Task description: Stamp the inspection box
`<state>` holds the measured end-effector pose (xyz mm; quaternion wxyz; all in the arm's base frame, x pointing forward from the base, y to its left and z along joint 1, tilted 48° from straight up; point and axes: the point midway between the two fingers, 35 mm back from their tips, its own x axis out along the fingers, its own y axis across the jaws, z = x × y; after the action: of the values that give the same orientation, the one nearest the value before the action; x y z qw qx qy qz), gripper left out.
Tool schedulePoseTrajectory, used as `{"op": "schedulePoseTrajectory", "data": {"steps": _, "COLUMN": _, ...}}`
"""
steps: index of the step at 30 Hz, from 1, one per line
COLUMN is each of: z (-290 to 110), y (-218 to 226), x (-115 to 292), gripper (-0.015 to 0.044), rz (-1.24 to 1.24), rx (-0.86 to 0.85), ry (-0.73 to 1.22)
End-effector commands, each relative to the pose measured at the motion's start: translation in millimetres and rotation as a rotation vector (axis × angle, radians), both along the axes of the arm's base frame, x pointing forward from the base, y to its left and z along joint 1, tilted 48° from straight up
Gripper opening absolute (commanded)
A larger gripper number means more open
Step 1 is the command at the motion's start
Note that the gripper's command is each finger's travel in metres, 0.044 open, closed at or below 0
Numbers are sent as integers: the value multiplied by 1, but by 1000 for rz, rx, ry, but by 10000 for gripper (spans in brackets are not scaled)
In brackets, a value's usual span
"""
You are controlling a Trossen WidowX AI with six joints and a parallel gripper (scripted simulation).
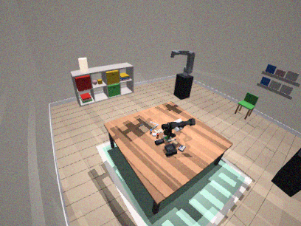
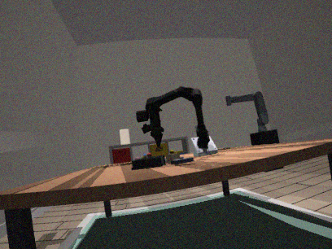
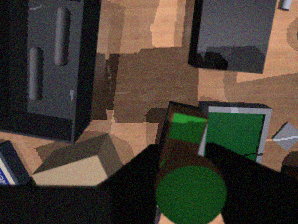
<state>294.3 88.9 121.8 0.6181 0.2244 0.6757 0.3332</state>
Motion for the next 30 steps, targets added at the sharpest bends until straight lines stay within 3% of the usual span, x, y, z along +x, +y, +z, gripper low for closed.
{"op": "schedulePoseTrajectory", "data": {"steps": 1, "z": -12, "y": -15, "x": -9, "gripper": 0, "rz": -2, "rx": -5, "ry": 0}}
{"op": "schedulePoseTrajectory", "data": {"steps": 10, "z": -39, "y": -45, "x": -37, "gripper": 0, "rz": 0, "rx": -1, "ry": 3}}
{"op": "schedulePoseTrajectory", "data": {"steps": 30, "z": -48, "y": -38, "x": -38, "gripper": 0, "rz": -1, "rx": -2, "ry": 4}}
